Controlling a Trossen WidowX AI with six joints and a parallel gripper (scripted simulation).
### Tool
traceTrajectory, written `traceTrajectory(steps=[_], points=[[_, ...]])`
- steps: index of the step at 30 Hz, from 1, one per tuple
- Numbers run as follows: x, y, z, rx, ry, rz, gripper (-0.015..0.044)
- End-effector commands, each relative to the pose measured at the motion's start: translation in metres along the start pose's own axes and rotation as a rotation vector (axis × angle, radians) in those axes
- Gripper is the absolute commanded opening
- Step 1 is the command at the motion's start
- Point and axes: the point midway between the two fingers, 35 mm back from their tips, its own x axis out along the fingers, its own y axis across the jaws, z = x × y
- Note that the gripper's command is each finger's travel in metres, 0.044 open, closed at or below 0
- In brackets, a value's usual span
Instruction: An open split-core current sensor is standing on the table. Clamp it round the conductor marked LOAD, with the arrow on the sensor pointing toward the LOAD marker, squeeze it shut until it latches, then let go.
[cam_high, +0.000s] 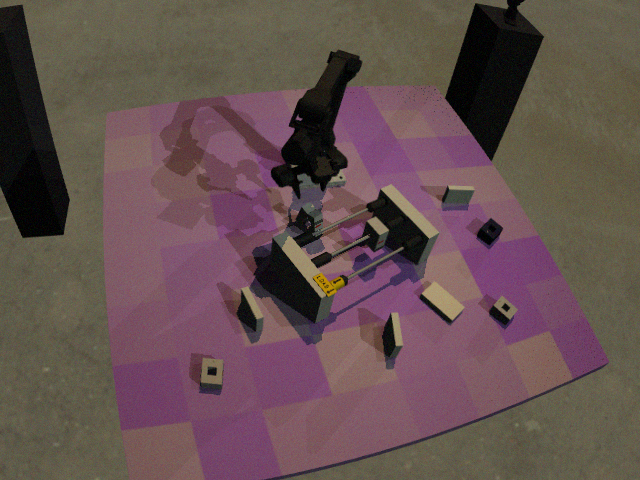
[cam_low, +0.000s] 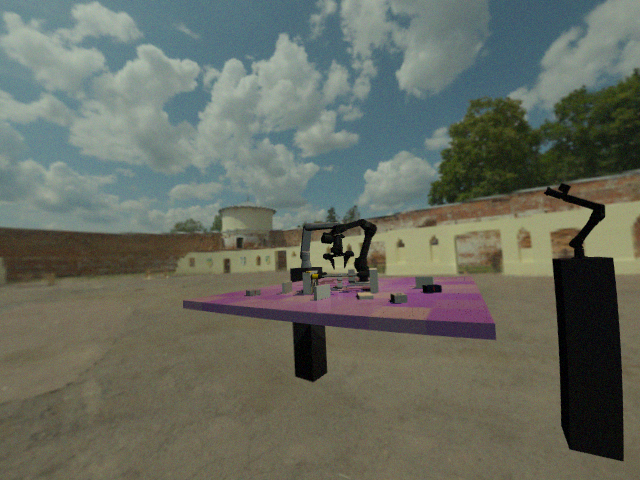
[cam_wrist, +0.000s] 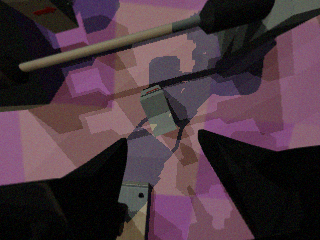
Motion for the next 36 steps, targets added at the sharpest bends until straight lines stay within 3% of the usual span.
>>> traceTrajectory(steps=[1, 6, 15, 36], points=[[-0.001, 0.001, 0.008, 0.497, 0.079, -0.038, 0.032], [0.0, 0.003, 0.016, 0.909, 0.119, -0.106, 0.032], [0.0, 0.005, 0.022, 1.253, 0.129, -0.186, 0.032], [0.017, 0.004, 0.021, 1.273, 0.128, -0.189, 0.032]])
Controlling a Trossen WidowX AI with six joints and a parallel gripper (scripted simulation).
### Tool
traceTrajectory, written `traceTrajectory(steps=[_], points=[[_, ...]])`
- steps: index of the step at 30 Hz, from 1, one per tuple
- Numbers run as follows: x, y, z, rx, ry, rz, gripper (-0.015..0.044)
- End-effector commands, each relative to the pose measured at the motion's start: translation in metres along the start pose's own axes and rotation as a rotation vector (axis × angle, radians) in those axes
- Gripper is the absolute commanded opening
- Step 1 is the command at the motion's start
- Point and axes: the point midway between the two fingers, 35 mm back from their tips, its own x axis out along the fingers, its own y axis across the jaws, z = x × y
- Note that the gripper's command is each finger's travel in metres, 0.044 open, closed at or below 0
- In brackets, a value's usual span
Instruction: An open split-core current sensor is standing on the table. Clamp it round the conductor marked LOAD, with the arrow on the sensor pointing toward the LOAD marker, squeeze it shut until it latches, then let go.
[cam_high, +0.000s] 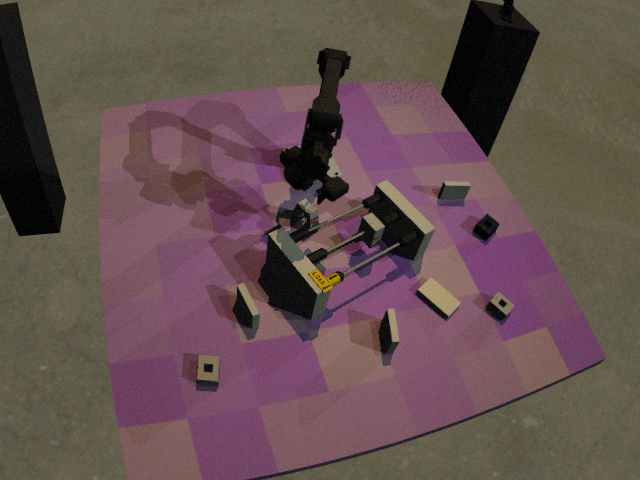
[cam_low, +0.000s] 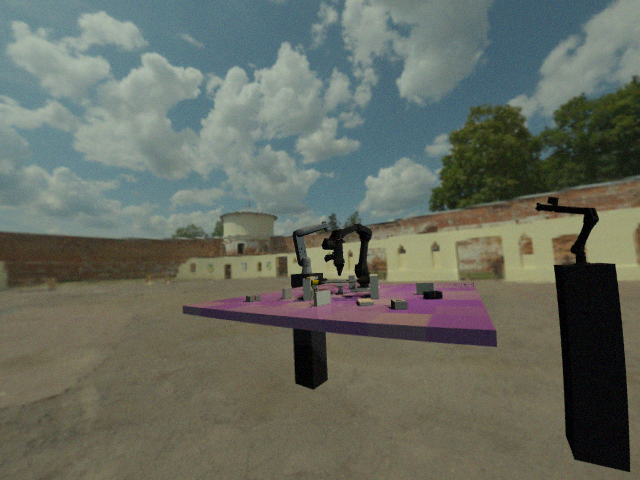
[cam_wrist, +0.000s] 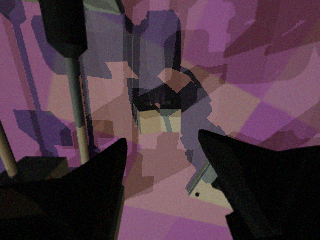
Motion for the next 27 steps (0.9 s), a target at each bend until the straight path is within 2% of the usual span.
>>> traceTrajectory(steps=[1, 27], points=[[0.01, 0.0, 0.0, 0.029, 0.004, -0.013, 0.032], [0.051, -0.002, -0.001, 0.029, 0.004, -0.012, 0.032]])
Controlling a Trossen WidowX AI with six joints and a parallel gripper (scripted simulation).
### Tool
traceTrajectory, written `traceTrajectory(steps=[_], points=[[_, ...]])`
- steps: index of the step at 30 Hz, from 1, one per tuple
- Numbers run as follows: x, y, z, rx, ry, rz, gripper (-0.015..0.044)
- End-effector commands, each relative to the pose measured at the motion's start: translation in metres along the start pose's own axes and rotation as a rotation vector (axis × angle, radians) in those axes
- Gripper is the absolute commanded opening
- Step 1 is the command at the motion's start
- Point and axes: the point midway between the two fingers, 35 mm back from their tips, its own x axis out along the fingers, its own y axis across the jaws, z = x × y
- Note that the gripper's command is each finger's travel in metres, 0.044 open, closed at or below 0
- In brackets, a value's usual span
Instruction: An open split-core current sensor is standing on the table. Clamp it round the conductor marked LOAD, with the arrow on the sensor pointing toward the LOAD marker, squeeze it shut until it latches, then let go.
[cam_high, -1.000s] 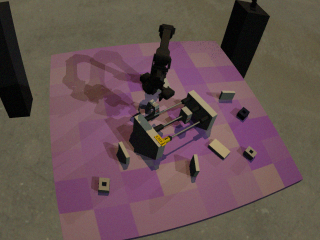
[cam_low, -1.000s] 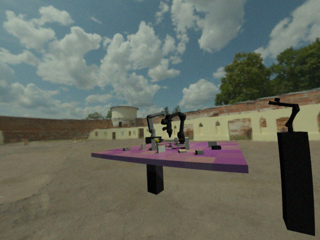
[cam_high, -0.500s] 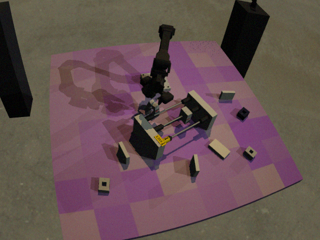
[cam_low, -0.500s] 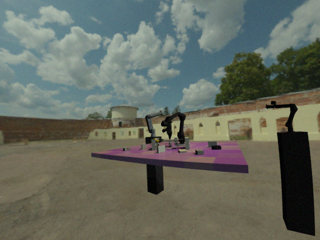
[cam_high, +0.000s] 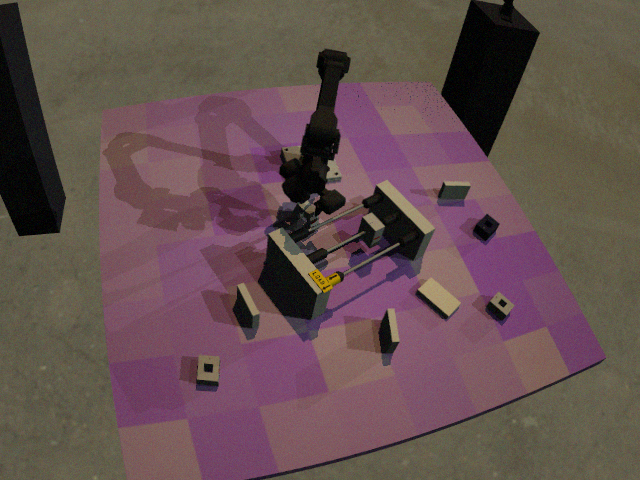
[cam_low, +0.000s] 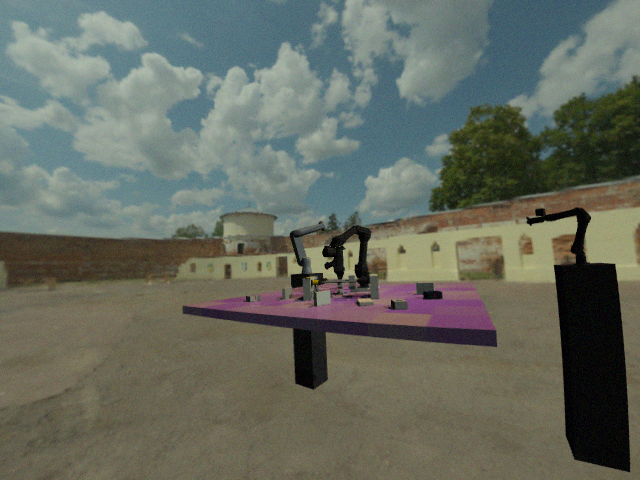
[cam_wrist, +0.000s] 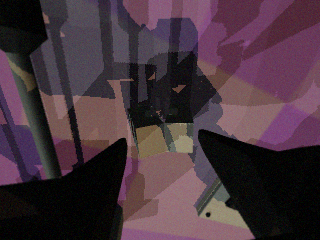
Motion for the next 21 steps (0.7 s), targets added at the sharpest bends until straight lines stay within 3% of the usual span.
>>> traceTrajectory(steps=[1, 21], points=[[0.0075, -0.0017, -0.0011, 0.005, 0.003, -0.007, 0.032], [0.0034, -0.0005, -0.0004, 0.0, 0.002, -0.002, 0.02]])
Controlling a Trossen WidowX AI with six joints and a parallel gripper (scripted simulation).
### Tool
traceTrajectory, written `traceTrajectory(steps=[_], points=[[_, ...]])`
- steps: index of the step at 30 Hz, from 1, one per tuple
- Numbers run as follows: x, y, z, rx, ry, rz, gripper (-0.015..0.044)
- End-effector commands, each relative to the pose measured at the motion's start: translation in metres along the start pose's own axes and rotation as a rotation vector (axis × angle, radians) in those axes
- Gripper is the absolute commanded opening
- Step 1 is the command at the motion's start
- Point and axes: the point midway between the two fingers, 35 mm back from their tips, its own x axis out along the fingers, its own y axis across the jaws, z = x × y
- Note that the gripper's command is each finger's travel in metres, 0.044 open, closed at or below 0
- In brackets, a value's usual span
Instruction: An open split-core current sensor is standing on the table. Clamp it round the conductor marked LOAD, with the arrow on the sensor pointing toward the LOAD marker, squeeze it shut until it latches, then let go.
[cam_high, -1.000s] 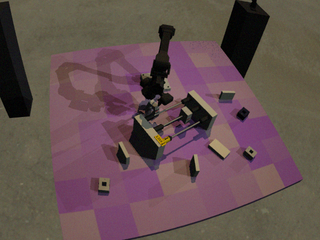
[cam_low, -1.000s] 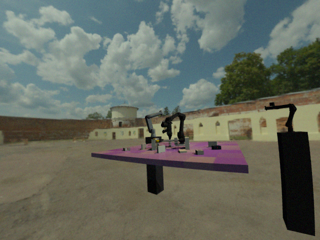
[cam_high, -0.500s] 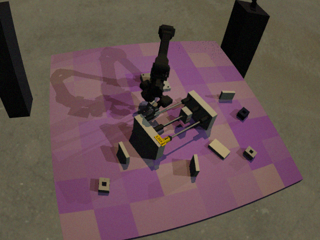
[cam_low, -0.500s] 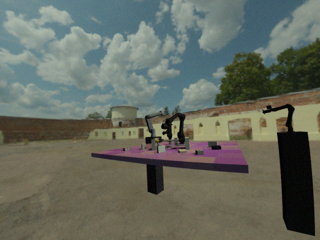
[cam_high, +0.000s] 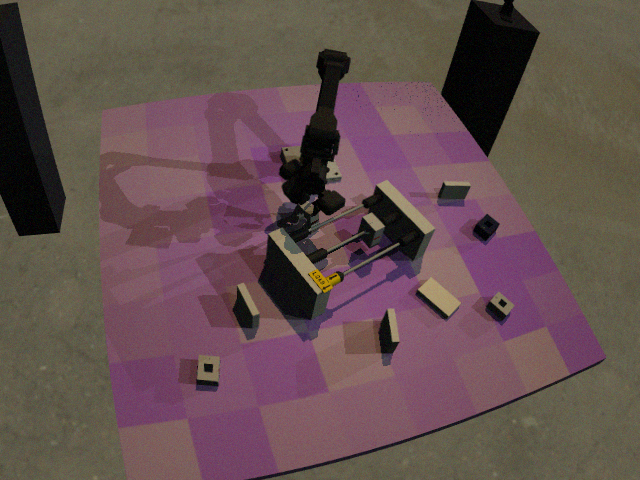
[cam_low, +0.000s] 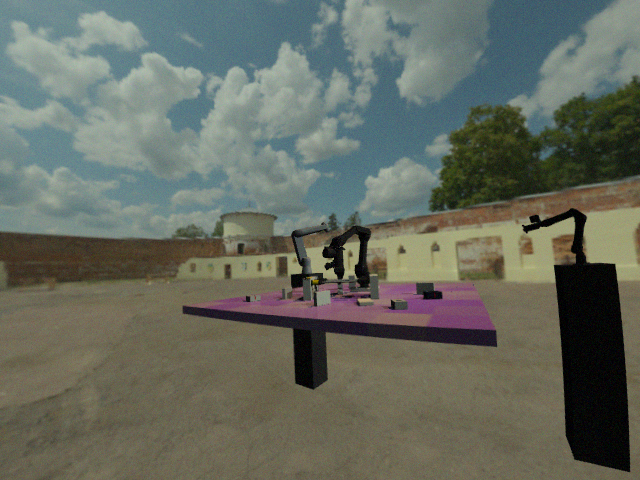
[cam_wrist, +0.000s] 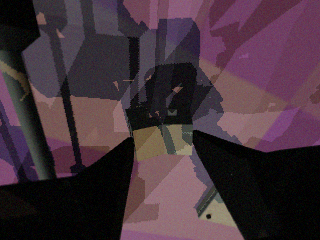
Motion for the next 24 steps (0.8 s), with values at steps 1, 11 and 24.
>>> traceTrajectory(steps=[1, 11, 24], points=[[-0.001, 0.0, 0.0, 0.0, 0.0, 0.0, 0.0174], [-0.037, 0.004, 0.004, 0.001, 0.0, -0.001, 0.0], [-0.091, 0.006, 0.005, 0.004, 0.0, -0.004, 0.0]])
